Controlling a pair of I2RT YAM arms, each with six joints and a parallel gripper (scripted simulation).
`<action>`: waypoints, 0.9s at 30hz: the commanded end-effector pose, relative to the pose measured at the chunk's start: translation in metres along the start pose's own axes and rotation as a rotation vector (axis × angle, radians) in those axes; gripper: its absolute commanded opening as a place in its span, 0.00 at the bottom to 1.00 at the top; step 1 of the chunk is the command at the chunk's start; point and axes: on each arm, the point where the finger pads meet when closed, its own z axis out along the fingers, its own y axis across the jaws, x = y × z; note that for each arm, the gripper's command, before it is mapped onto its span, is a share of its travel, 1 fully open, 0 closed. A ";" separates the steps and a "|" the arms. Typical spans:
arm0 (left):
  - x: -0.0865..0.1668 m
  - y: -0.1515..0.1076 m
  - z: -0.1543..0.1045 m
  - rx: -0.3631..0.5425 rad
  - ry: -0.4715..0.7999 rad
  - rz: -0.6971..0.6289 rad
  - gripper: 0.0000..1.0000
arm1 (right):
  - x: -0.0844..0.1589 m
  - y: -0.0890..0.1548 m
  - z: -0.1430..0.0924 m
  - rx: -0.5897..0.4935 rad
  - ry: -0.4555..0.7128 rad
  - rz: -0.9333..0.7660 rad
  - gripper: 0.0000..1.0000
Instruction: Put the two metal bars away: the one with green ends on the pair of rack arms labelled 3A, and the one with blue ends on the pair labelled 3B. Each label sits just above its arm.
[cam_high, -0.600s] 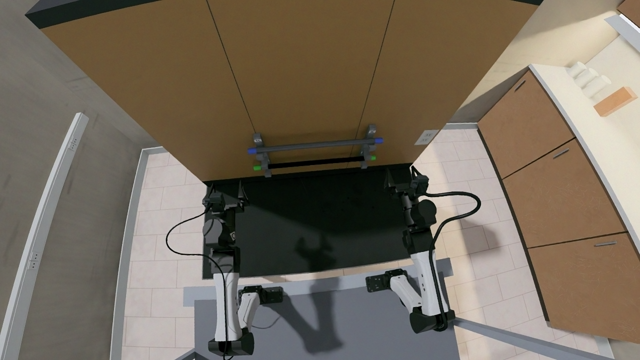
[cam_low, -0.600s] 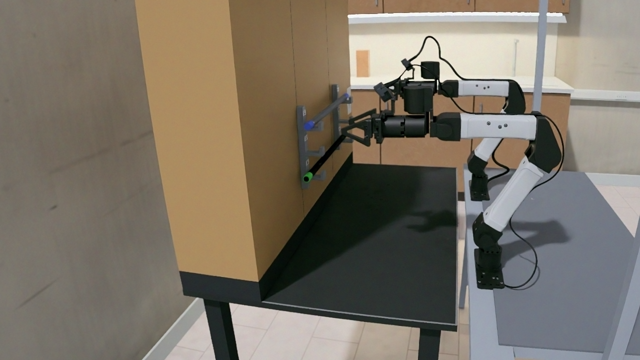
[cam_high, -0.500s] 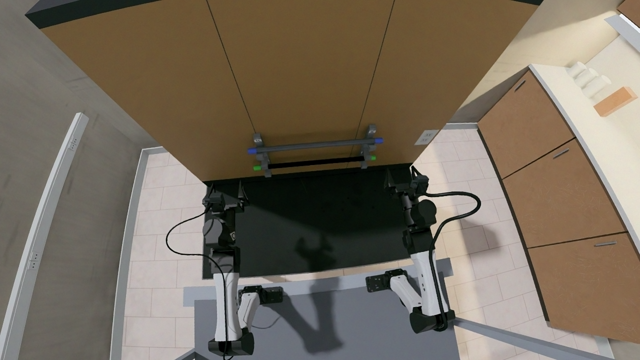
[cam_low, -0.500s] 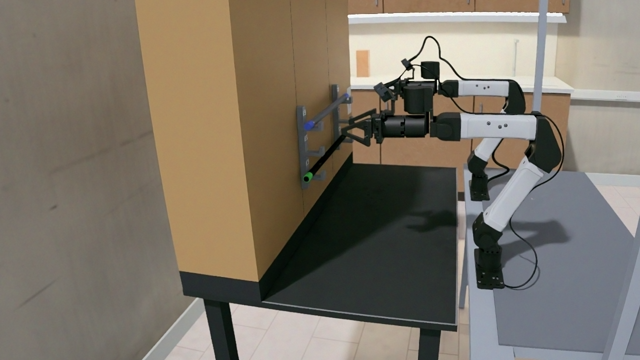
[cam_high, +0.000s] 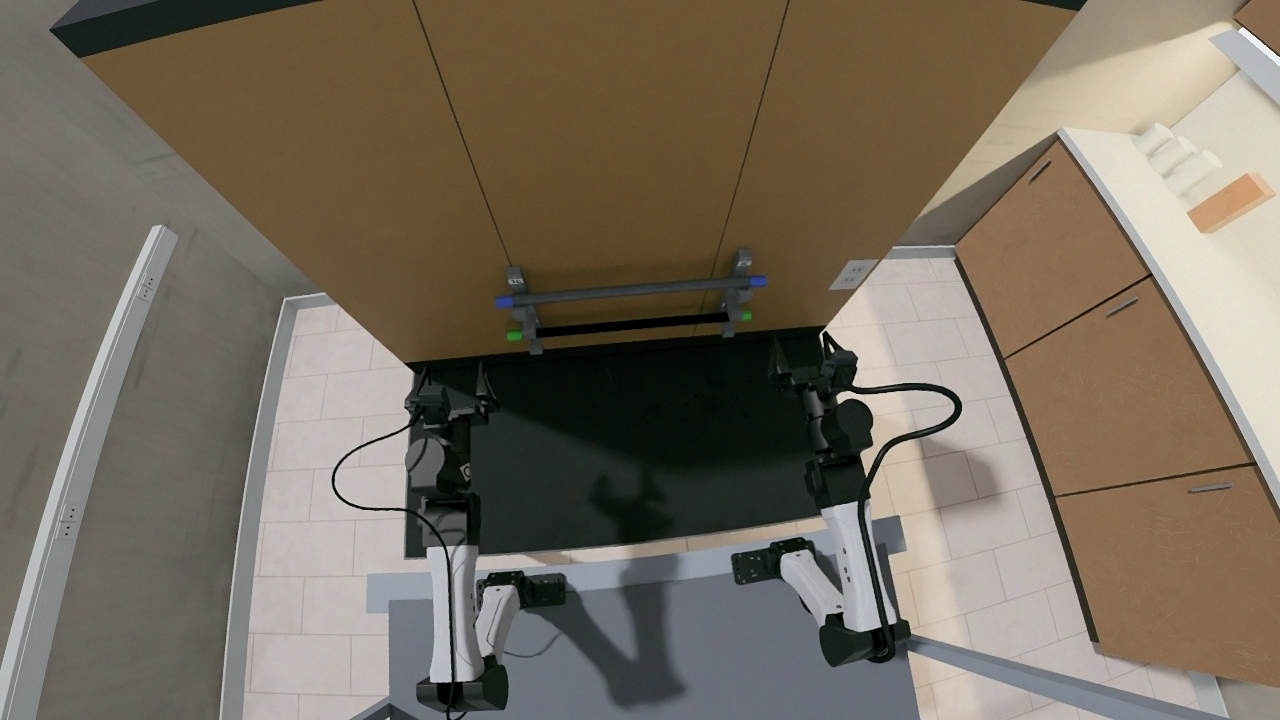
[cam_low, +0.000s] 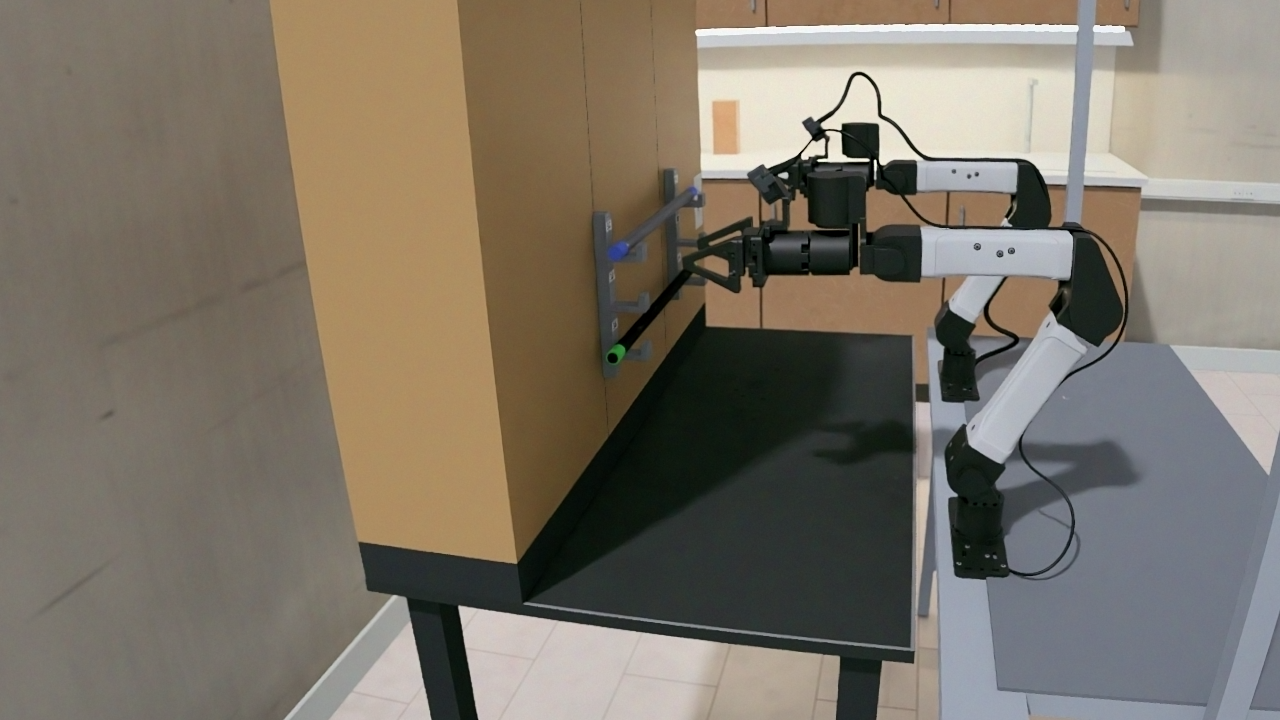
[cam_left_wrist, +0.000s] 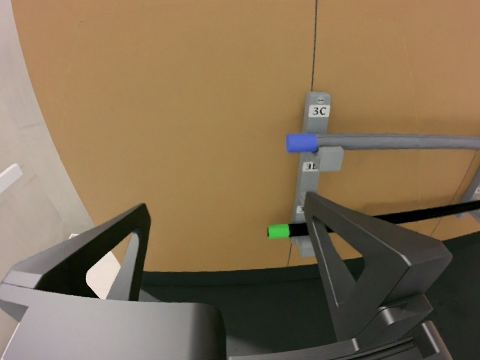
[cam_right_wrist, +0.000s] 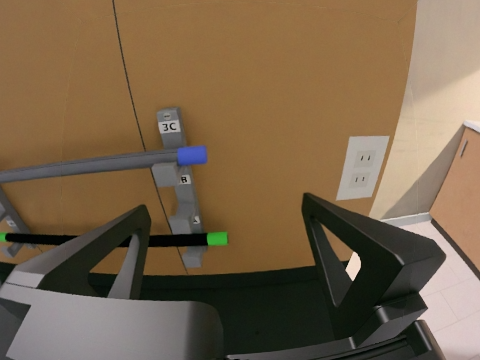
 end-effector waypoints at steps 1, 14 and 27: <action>0.001 -0.003 -0.001 0.000 -0.001 0.024 1.00 | 0.001 0.002 -0.001 0.000 0.000 -0.024 1.00; 0.008 -0.020 -0.006 -0.001 -0.004 0.183 1.00 | 0.009 0.015 -0.005 0.002 0.000 -0.183 1.00; 0.014 -0.035 -0.010 -0.001 -0.007 0.326 1.00 | 0.015 0.027 -0.009 0.004 0.000 -0.325 1.00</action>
